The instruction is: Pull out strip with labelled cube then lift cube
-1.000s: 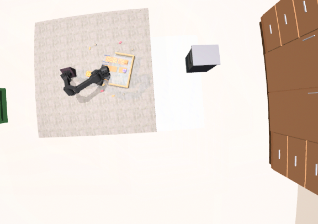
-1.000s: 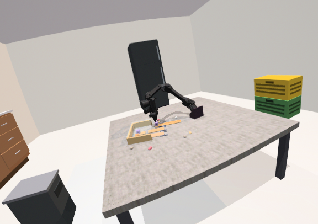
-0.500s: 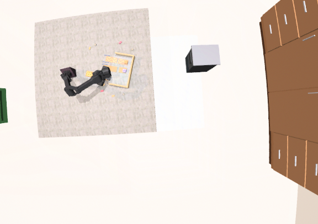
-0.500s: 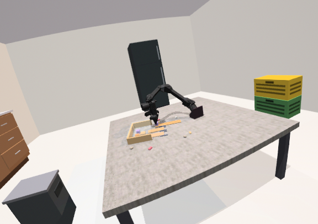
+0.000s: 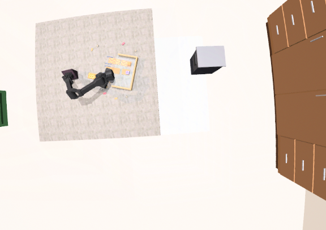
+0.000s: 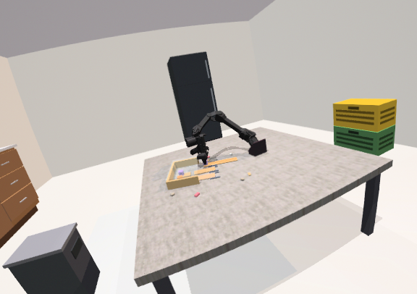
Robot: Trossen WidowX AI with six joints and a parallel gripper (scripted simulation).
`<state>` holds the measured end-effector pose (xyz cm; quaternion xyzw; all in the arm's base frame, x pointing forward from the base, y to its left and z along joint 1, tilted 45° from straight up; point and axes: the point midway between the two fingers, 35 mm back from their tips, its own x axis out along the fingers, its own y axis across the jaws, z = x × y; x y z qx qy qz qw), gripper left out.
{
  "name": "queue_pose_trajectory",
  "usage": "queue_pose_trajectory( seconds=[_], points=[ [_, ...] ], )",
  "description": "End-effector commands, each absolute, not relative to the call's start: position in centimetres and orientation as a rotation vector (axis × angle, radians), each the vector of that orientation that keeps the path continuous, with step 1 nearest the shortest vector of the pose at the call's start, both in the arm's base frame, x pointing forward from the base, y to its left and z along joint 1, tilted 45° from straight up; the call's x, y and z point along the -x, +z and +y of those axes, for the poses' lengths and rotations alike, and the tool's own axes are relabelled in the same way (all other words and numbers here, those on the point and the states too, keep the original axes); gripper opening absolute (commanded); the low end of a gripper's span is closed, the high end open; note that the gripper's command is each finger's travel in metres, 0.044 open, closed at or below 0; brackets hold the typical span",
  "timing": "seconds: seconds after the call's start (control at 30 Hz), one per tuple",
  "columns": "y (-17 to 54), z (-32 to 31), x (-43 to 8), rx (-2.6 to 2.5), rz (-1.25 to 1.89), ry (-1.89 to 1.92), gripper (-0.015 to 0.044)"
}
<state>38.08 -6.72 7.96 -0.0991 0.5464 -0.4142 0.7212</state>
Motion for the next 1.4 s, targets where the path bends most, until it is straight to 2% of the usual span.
queue_pose_trajectory(
  seconds=[0.0,0.17,0.3,0.63,1.17,1.37],
  points=[
    [8.0,-6.7,-38.1,0.218,1.207,-0.915,0.0132],
    [8.0,-6.7,-38.1,0.218,1.207,-0.915,0.0098],
    [8.1,-6.4,-37.8,0.218,1.207,-0.915,0.0],
    [9.4,-2.9,-32.5,0.227,1.213,-0.914,0.0],
    [8.8,-2.2,-29.1,0.229,1.215,-0.914,0.0],
    [10.7,-0.2,-28.9,0.227,1.216,-0.913,0.0]
  ],
)
